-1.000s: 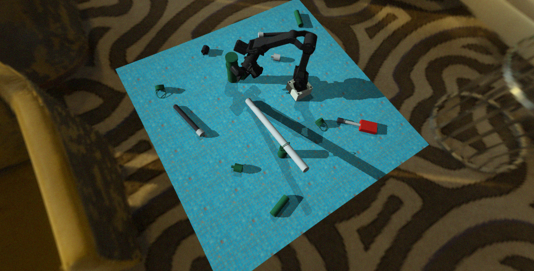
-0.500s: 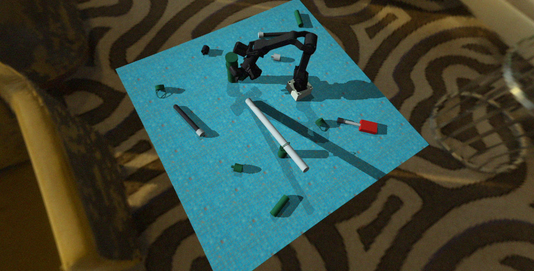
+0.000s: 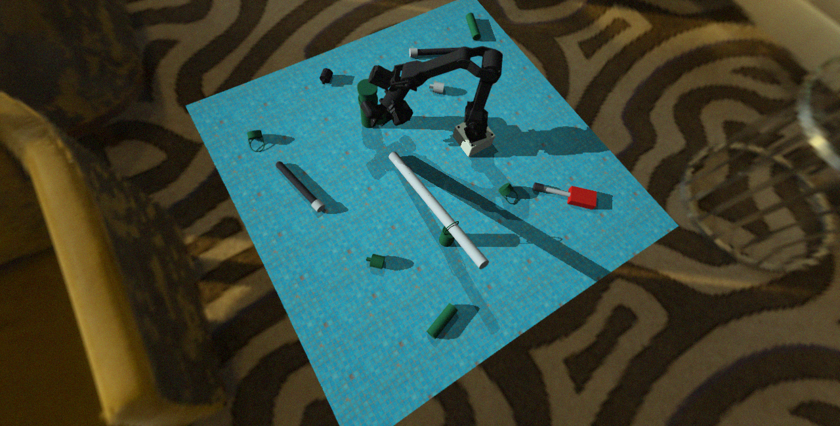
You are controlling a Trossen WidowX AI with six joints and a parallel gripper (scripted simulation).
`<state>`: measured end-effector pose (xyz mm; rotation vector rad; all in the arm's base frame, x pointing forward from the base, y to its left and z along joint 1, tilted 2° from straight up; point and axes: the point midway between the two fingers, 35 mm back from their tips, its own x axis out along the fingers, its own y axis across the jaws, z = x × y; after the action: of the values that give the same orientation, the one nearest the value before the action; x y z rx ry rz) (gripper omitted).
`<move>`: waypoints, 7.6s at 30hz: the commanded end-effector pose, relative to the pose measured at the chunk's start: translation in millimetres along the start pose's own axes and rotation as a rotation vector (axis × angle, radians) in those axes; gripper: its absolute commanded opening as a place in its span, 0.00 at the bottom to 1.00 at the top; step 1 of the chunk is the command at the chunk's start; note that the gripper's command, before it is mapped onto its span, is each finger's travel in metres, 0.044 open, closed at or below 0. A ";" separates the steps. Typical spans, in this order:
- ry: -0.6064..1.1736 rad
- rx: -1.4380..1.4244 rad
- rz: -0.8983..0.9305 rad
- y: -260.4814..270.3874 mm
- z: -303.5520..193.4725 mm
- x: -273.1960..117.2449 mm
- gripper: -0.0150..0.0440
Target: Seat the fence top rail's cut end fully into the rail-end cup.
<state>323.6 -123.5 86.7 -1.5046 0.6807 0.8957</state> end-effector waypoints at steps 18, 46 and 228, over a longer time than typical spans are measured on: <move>-0.011 -0.015 -0.001 1.6 0.0 -0.8 0.25; -0.009 -0.012 -0.005 -17.9 40.2 -35.8 1.00; 0.794 3.024 0.032 30.8 213.3 56.6 0.27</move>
<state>295.4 87.6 17.7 1.1095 1.2624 -1.0350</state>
